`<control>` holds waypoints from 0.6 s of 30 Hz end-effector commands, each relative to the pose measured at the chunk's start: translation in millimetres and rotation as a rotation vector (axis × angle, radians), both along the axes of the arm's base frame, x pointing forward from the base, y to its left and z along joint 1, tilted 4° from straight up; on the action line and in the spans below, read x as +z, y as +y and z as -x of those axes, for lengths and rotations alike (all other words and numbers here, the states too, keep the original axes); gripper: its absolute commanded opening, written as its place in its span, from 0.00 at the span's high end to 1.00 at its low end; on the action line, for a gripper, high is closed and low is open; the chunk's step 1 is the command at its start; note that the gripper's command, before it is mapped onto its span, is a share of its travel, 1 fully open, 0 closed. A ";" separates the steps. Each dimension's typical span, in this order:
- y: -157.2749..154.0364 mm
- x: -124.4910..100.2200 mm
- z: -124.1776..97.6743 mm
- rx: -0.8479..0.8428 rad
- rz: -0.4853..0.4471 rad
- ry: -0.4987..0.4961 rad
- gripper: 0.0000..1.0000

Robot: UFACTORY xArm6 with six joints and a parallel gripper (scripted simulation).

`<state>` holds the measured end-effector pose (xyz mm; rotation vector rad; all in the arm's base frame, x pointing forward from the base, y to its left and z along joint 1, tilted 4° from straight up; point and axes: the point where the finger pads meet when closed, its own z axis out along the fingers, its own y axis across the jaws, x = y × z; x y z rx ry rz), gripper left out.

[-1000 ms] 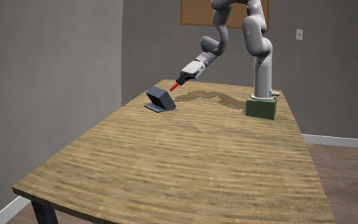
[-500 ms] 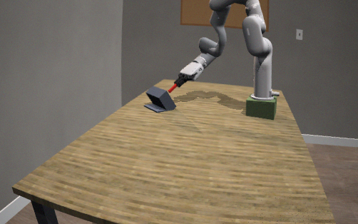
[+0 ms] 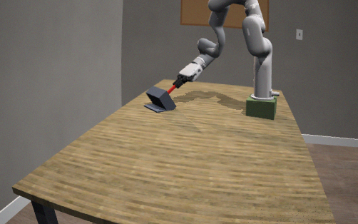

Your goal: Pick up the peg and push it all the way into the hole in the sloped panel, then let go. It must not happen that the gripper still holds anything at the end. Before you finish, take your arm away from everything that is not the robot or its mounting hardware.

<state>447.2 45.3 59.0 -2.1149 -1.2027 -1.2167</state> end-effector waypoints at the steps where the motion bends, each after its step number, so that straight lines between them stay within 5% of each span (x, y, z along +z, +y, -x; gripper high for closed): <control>1: 2.1 -0.6 -2.3 0.000 0.000 -0.003 1.00; 18: 11.4 -7.6 -9.1 0.000 0.000 -0.003 1.00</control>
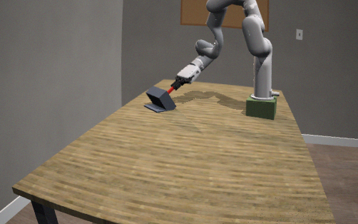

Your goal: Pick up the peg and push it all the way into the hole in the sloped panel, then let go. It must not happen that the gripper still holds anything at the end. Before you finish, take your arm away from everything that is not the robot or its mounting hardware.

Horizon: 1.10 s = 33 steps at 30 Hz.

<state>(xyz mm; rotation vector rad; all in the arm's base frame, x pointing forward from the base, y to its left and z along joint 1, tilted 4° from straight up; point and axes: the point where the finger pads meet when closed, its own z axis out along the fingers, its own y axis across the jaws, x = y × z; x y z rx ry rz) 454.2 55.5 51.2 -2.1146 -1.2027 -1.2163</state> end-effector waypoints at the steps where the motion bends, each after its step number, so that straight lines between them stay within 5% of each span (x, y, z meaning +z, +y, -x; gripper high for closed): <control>1: 1.6 -0.2 -2.4 0.000 0.000 -0.003 1.00; 33: 13.0 -8.7 -10.3 0.000 0.000 -0.003 1.00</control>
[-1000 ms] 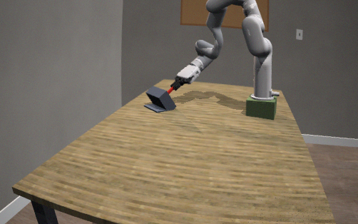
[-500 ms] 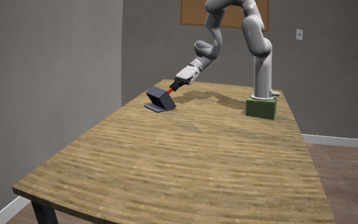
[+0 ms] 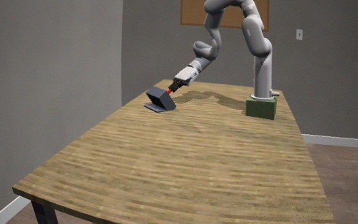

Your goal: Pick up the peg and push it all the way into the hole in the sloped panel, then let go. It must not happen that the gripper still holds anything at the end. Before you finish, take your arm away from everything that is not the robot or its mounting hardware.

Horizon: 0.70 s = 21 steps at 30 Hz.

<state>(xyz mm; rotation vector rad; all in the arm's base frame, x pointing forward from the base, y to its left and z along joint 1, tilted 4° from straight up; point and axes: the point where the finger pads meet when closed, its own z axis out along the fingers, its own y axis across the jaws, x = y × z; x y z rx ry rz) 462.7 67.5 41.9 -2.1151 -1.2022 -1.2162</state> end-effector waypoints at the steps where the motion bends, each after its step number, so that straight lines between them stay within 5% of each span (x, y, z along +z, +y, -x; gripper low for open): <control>1: 1.4 0.2 -2.1 0.000 0.000 -0.003 1.00; 21: 10.0 -6.1 -7.9 0.000 0.000 -0.003 1.00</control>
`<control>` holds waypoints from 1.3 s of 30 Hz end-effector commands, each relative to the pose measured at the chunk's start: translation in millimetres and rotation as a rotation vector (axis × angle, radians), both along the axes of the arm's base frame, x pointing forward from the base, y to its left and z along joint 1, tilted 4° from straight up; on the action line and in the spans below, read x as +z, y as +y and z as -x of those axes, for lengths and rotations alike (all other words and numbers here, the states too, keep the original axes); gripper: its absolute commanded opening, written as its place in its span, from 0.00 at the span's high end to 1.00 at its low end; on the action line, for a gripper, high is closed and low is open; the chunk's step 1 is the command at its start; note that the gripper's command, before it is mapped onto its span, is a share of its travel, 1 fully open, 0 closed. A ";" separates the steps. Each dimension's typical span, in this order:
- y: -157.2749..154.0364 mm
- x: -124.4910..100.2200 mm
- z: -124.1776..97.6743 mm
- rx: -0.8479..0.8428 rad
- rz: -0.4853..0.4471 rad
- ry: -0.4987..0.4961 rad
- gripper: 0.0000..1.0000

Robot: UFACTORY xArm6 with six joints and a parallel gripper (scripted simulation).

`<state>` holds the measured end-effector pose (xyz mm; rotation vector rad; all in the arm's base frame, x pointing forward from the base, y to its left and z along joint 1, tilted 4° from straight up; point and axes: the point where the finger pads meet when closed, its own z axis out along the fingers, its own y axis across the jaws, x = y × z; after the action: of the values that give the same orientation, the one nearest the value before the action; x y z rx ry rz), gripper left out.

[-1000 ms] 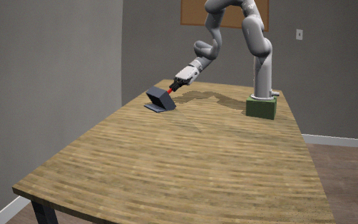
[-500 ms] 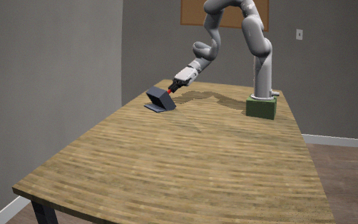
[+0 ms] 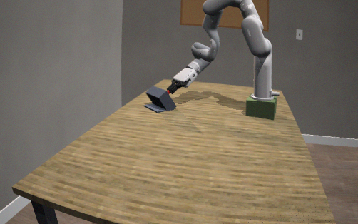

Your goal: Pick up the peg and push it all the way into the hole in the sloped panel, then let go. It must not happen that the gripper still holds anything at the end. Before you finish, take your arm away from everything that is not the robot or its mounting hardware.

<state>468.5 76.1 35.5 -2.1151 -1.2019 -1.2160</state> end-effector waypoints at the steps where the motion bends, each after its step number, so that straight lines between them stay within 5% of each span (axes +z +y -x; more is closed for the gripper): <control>1: 2.0 -0.1 -2.5 0.000 0.000 -0.004 1.00; 17: 2.9 -0.9 -3.2 0.000 0.001 -0.004 1.00; 18: 2.9 -0.9 -3.2 0.000 0.001 -0.004 0.92; 20: 2.9 -0.9 -3.2 0.000 0.001 -0.004 0.92; 32: 2.9 -0.9 -3.2 0.000 0.001 -0.004 0.02; 39: -1.1 2.3 -1.4 0.000 0.000 -0.004 0.00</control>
<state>469.7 77.7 34.4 -2.1144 -1.2026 -1.2161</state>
